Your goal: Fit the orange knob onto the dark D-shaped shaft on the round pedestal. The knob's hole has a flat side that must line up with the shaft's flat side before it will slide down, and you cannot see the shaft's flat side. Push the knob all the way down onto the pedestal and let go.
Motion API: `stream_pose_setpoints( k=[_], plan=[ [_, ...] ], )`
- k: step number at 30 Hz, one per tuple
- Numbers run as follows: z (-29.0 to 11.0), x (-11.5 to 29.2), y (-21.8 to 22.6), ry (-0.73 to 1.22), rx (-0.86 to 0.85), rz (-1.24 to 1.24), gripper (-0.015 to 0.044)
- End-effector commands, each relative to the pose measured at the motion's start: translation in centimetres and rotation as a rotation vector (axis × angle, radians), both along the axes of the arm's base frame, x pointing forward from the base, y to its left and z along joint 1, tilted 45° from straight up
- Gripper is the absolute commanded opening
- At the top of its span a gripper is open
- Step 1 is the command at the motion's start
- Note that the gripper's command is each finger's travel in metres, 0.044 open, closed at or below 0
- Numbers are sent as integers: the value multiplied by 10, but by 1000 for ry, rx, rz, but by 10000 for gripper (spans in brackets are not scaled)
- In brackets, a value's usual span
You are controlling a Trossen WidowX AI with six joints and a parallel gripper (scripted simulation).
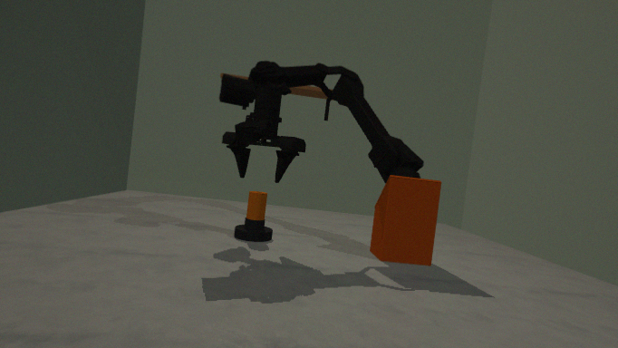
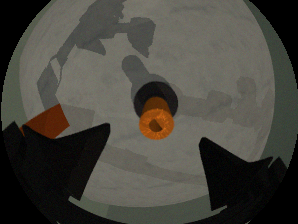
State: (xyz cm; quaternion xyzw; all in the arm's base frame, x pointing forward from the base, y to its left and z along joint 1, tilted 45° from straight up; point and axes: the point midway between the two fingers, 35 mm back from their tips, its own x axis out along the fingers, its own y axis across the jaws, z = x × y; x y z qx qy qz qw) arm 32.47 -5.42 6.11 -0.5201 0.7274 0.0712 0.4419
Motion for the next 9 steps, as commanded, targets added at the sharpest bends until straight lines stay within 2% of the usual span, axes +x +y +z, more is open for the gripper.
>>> stream_pose_setpoints(
  k=[1,9],
  plan=[
    [16,0,11,-9,1,-6,440],
    [14,3,13,-9,1,-6,440]
  ],
)
